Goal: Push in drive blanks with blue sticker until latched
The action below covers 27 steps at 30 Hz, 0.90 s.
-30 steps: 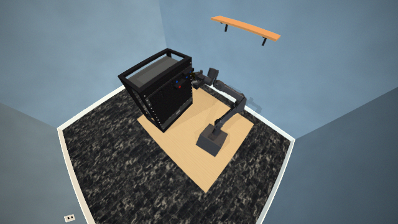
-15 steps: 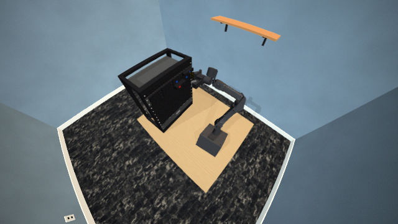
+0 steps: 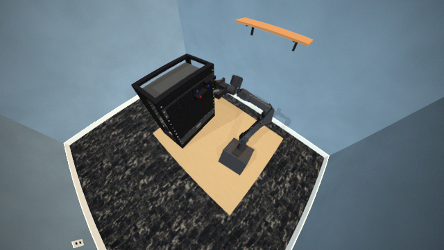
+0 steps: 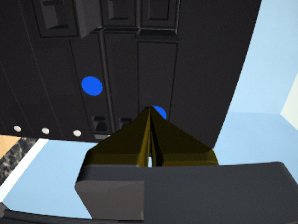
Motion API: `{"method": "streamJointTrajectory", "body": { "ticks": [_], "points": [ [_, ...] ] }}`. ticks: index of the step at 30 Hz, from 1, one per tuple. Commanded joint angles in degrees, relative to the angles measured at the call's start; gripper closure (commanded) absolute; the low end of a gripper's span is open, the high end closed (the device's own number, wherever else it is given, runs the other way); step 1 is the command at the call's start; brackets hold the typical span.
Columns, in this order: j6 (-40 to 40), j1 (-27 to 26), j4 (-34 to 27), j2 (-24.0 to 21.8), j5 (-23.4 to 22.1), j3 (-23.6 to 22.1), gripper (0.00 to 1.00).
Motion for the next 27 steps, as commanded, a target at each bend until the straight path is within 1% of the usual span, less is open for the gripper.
{"method": "streamJointTrajectory", "body": {
  "ticks": [1,6,27],
  "points": [
    [0.77,-0.11,2.73,1.88,-2.16,2.43,1.00],
    [0.78,-0.29,2.86,3.49,-2.50,3.91,1.00],
    [0.79,-0.01,2.75,3.61,-2.50,4.12,1.00]
  ]
}}
